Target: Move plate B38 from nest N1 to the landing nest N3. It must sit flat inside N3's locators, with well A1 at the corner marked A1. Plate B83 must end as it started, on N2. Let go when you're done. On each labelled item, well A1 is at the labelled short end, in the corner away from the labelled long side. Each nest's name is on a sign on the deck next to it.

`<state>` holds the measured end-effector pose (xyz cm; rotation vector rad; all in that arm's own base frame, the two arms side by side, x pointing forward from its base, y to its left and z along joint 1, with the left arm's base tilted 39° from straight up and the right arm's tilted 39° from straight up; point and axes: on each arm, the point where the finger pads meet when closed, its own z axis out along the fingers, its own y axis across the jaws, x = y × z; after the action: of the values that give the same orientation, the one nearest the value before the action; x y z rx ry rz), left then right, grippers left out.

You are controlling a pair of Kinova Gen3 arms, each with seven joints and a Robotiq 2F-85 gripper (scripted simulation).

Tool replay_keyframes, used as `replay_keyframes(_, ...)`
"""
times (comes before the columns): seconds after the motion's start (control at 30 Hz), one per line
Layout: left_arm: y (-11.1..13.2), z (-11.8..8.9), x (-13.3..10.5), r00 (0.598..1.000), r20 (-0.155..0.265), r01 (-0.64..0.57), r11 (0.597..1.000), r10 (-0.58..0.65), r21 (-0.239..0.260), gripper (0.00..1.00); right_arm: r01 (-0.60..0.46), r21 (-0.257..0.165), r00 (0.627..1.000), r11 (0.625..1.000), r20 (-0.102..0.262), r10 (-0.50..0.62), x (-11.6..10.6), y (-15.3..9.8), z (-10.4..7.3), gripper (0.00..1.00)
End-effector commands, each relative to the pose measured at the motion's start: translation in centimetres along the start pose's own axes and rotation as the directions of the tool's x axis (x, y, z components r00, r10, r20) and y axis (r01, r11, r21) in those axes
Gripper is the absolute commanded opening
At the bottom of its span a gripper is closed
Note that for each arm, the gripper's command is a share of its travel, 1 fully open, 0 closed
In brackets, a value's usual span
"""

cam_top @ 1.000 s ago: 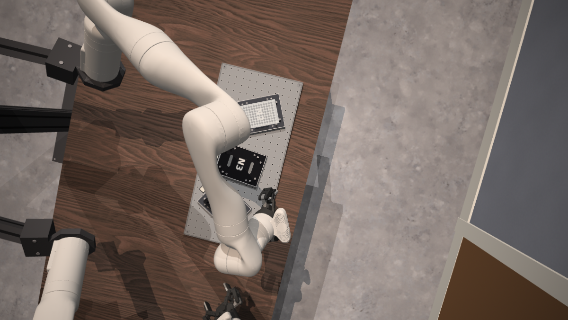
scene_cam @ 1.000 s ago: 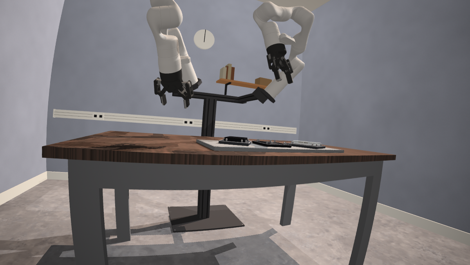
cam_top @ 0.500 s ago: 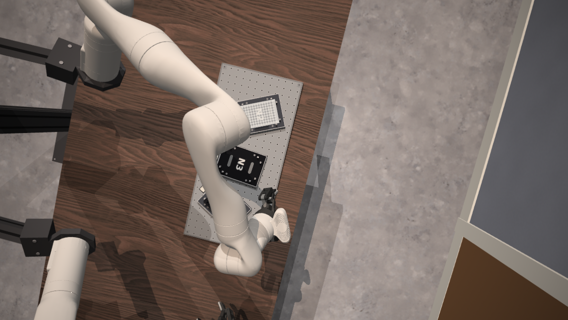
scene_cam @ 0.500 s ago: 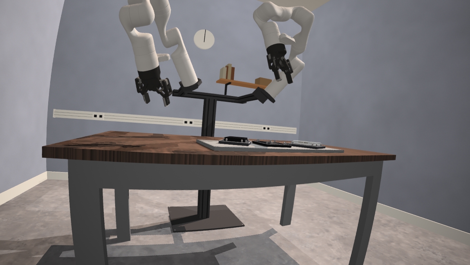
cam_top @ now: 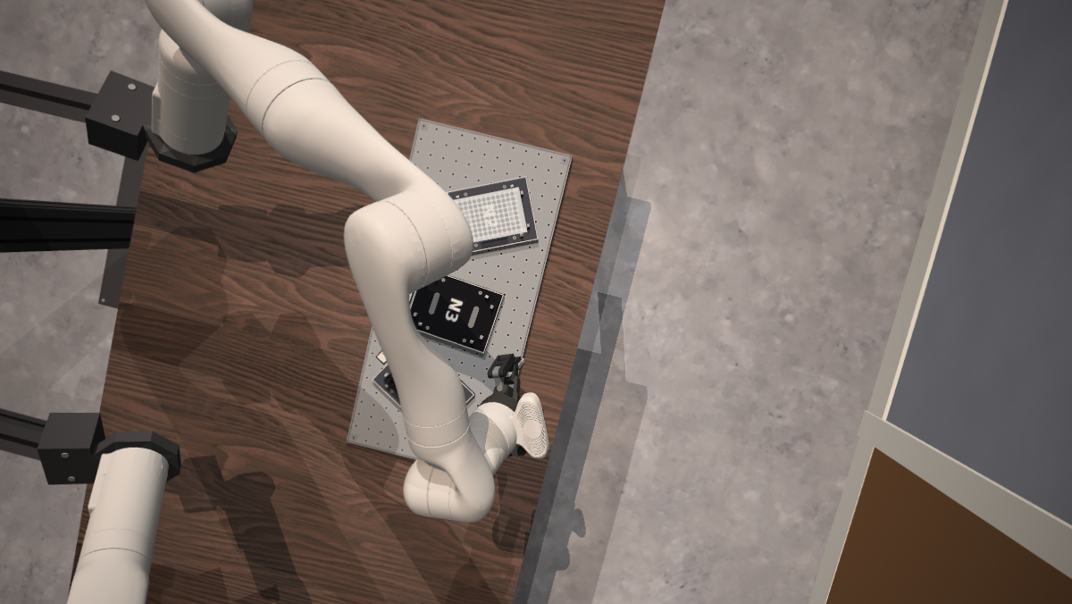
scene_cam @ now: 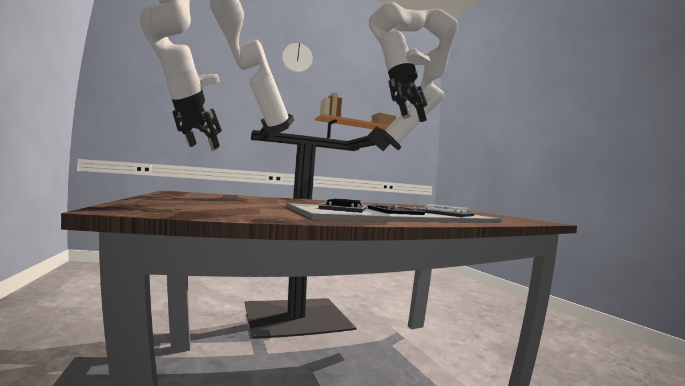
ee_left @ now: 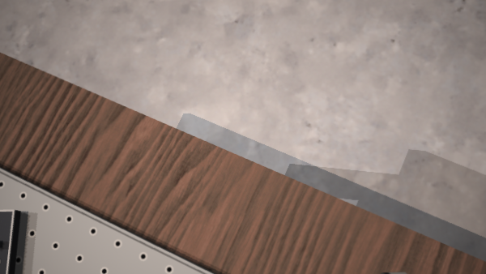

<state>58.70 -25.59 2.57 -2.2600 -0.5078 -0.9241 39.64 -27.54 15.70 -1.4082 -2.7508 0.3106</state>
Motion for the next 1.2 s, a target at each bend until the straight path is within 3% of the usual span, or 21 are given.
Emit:
replay_keyframes(0.0,0.1,-0.1,0.1,1.0,-0.001,0.001,1.0,-0.001,-0.002,1.0,-0.023,-0.011,1.0,1.0,-0.003,0.023,-0.3,-1.2,-0.5,1.0)
replay_keyframes(0.5,0.1,-0.1,0.1,1.0,-0.001,0.001,1.0,-0.001,-0.002,1.0,-0.129,-0.061,0.991,0.99,0.017,0.13,-2.2,-8.0,-2.7,1.0)
replay_keyframes(0.57,0.1,-0.1,0.1,1.0,-0.001,0.001,1.0,-0.001,-0.002,1.0,-0.129,-0.061,0.991,0.99,0.017,0.13,-2.2,-8.0,-2.7,1.0)
replay_keyframes(1.07,0.1,-0.1,0.1,1.0,-0.001,0.001,1.0,-0.001,-0.002,1.0,-0.229,-0.101,0.971,0.968,0.046,0.235,-3.1,-15.1,-4.9,1.0)
replay_keyframes(1.17,0.1,-0.1,0.1,1.0,-0.001,0.001,1.0,-0.001,-0.002,1.0,-0.236,-0.104,0.969,0.966,0.05,0.242,-3.2,-15.6,-5.1,1.0)
